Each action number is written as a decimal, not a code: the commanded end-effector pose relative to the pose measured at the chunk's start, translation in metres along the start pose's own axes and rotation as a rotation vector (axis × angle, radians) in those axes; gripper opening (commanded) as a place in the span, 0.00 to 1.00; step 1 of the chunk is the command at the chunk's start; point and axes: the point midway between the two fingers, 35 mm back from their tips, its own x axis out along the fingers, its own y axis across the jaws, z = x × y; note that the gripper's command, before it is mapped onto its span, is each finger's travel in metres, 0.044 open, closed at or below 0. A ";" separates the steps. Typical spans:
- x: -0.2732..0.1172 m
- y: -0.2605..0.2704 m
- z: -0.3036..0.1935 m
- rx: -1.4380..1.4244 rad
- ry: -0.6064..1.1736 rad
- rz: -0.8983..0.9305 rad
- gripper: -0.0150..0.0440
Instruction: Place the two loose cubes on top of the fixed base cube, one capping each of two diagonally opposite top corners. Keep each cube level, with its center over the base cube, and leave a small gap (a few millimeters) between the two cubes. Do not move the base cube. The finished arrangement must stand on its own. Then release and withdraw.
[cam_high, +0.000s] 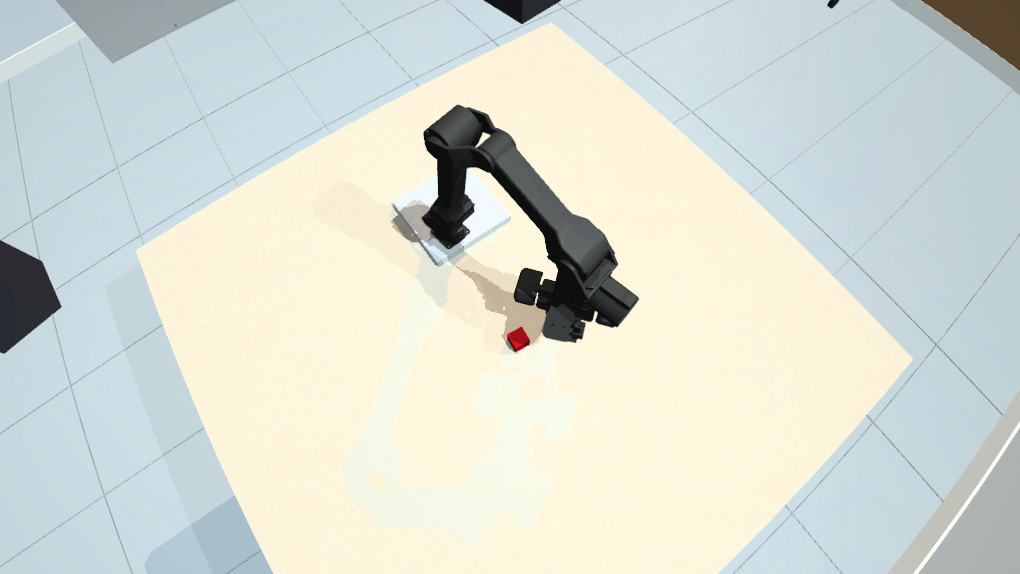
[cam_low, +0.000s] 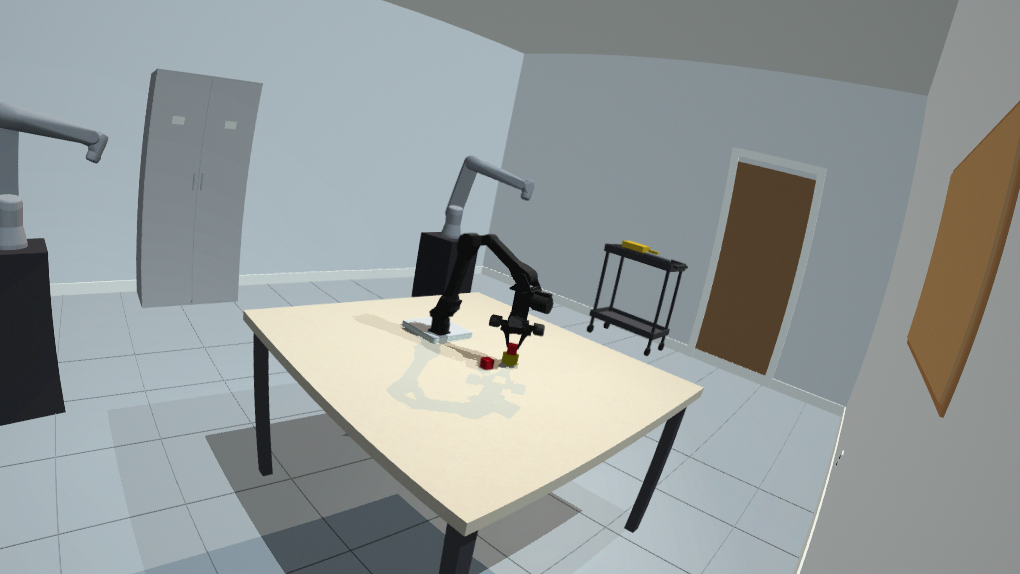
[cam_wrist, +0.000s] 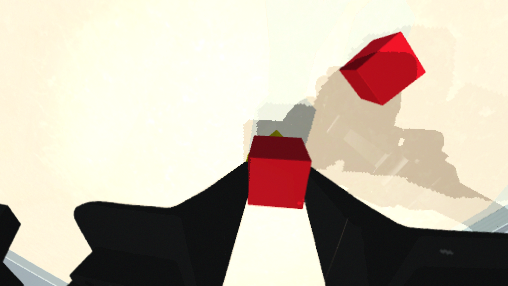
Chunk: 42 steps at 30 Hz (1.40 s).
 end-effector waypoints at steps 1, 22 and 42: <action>0.004 -0.001 -0.001 0.006 0.003 -0.005 0.43; 0.005 -0.001 -0.001 0.005 0.003 -0.005 0.43; -0.012 -0.001 0.000 0.000 0.002 -0.005 0.60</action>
